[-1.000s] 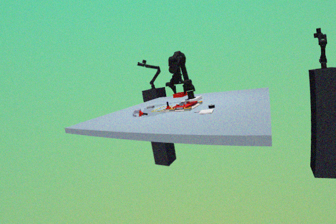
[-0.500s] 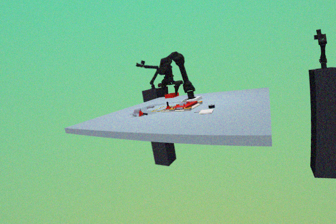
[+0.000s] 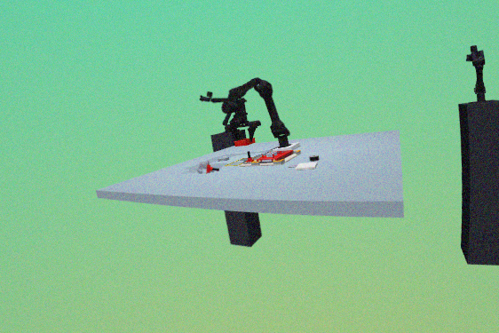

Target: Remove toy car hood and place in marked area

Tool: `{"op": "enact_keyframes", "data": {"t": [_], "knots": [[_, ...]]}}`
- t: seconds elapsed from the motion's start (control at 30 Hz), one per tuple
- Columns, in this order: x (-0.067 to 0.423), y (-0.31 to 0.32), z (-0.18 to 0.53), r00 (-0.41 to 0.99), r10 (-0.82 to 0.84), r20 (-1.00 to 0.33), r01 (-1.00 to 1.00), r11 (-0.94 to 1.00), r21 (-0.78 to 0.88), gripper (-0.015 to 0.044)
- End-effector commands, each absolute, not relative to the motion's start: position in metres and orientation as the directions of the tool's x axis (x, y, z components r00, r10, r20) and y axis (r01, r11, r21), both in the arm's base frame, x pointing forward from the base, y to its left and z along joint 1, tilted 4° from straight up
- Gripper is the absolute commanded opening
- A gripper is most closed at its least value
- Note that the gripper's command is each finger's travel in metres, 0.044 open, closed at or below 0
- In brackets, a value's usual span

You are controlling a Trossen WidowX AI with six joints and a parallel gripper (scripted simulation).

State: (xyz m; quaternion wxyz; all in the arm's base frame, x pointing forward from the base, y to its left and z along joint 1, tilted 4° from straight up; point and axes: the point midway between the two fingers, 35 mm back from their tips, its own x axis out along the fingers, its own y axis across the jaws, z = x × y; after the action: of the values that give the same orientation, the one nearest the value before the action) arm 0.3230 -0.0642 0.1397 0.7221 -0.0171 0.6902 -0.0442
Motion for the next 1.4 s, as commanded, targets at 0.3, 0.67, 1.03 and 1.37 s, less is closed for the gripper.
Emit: {"op": "enact_keyframes", "data": {"t": [0.3,0.67,1.03,1.37], "knots": [[0.302,-0.118,0.147,0.042,-0.088,-0.995,0.033,0.996,-0.087,0.0],[0.298,-0.128,0.145,0.041,-0.089,-0.995,0.032,0.996,-0.088,0.0],[0.299,-0.129,0.137,0.041,-0.089,-0.995,0.032,0.996,-0.088,0.0],[0.3,-0.13,0.13,0.041,-0.089,-0.995,0.032,0.996,-0.088,0.0]]}}
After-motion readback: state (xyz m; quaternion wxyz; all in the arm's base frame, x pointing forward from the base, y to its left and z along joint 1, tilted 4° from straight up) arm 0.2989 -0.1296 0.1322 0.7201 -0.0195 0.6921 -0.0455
